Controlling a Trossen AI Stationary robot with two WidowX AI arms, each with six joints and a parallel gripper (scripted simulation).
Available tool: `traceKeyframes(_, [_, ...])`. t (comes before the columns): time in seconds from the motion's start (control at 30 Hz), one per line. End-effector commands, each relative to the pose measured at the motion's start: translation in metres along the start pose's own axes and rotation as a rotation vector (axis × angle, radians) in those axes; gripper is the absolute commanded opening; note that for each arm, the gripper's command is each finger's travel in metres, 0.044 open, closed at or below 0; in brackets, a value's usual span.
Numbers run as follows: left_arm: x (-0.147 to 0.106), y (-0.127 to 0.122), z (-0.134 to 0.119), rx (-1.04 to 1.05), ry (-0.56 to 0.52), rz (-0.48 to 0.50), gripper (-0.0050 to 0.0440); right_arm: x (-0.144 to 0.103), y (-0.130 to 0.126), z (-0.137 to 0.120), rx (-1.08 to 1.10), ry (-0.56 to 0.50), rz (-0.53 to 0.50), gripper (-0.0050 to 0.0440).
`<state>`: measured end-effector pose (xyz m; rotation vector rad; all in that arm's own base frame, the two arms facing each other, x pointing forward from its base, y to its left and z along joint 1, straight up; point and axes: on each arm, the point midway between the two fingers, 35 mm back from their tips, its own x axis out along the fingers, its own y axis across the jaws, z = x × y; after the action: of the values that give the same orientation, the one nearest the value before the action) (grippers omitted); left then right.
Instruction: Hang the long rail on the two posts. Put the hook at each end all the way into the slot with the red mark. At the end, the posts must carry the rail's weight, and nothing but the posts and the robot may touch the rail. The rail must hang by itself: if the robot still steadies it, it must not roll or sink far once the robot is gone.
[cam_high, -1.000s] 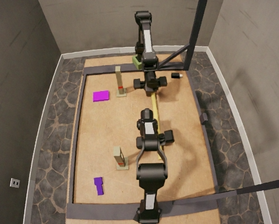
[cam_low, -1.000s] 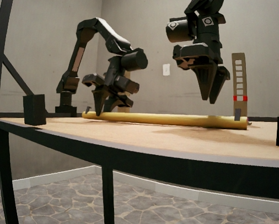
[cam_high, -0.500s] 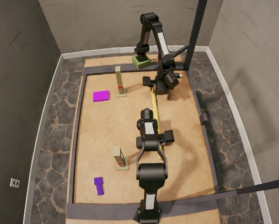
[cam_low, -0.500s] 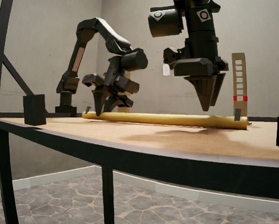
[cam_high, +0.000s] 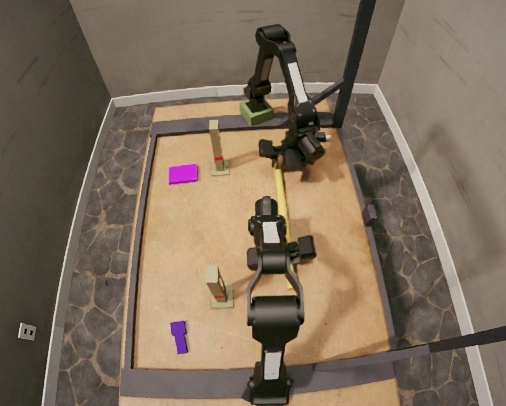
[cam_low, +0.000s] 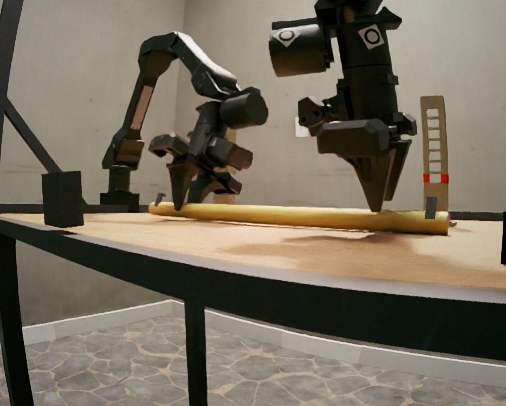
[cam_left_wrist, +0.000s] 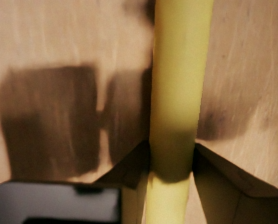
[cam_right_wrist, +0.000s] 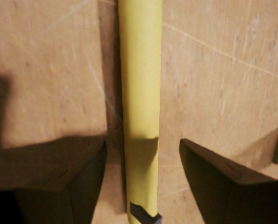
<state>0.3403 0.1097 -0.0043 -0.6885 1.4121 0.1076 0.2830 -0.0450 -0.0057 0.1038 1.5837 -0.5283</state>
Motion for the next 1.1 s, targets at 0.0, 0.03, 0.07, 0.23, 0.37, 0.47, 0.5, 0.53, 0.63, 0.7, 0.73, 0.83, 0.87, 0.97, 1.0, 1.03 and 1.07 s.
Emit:
traceKeyframes(0.0, [-0.004,-0.003,0.003,0.012,-0.013,-0.009,-0.0050,0.006,-0.002,0.001,-0.002,-0.005,-0.003,0.0225])
traceKeyframes(0.03, [-0.004,-0.003,0.003,0.012,-0.013,-0.009,-0.0050,0.008,-0.002,0.001,-0.002,-0.005,-0.003,0.0225])
traceKeyframes(0.07, [-0.004,-0.003,0.003,0.012,-0.013,-0.009,-0.0050,0.009,-0.002,0.001,-0.002,-0.005,-0.003,0.0225])
traceKeyframes(0.23, [-0.004,-0.003,0.003,0.012,-0.013,-0.009,-0.0050,0.014,-0.002,0.001,-0.002,-0.005,-0.003,0.0225])
traceKeyframes(0.37, [-0.004,-0.003,0.003,0.012,-0.013,-0.009,-0.0050,0.020,-0.002,0.001,-0.002,-0.005,-0.003,0.0225])
traceKeyframes(0.47, [-0.004,-0.003,0.003,0.012,-0.013,-0.009,-0.0050,0.025,-0.002,0.000,-0.002,-0.005,-0.003,0.0225])
traceKeyframes(0.5, [-0.004,-0.003,0.003,0.012,-0.013,-0.009,-0.0050,0.025,-0.002,0.000,-0.002,-0.005,-0.003,0.0225])
traceKeyframes(0.53, [-0.004,-0.003,0.003,0.012,-0.013,-0.009,-0.0050,0.024,-0.002,0.000,-0.002,-0.005,-0.003,0.0225])
traceKeyframes(0.63, [-0.004,-0.003,0.003,0.012,-0.013,-0.009,-0.0050,0.022,-0.001,0.002,0.000,-0.016,0.001,0.0206])
traceKeyframes(0.7, [-0.004,-0.003,0.003,0.012,-0.013,-0.009,-0.0050,0.021,-0.001,0.003,0.001,-0.016,0.001,0.0186])
traceKeyframes(0.73, [-0.004,-0.003,0.003,0.012,-0.013,-0.009,-0.0050,0.019,0.000,0.005,0.005,-0.023,0.007,0.0186])
traceKeyframes(0.83, [-0.004,-0.003,0.003,0.012,-0.013,-0.009,-0.0050,0.019,0.000,0.005,0.005,-0.023,0.007,0.0166])
traceKeyframes(0.87, [-0.004,-0.003,0.003,0.012,-0.013,-0.009,-0.0050,0.019,0.000,0.005,0.005,-0.023,0.007,0.0166])
traceKeyframes(0.97, [-0.004,-0.003,0.003,0.012,-0.013,-0.009,-0.0050,0.019,0.000,0.005,0.005,-0.023,0.007,0.0146])
traceKeyframes(1.0, [-0.004,-0.003,0.003,0.012,-0.013,-0.009,-0.0050,0.019,0.000,0.005,0.005,-0.023,0.007,0.0146])
traceKeyframes(1.03, [-0.004,-0.003,0.003,0.012,-0.013,-0.009,-0.0050,0.019,0.000,0.005,0.005,-0.023,0.007,0.0126])
traceKeyframes(1.07, [-0.004,-0.003,0.003,0.012,-0.013,-0.009,-0.0050,0.019,0.000,0.005,0.005,-0.023,0.007,0.0126])
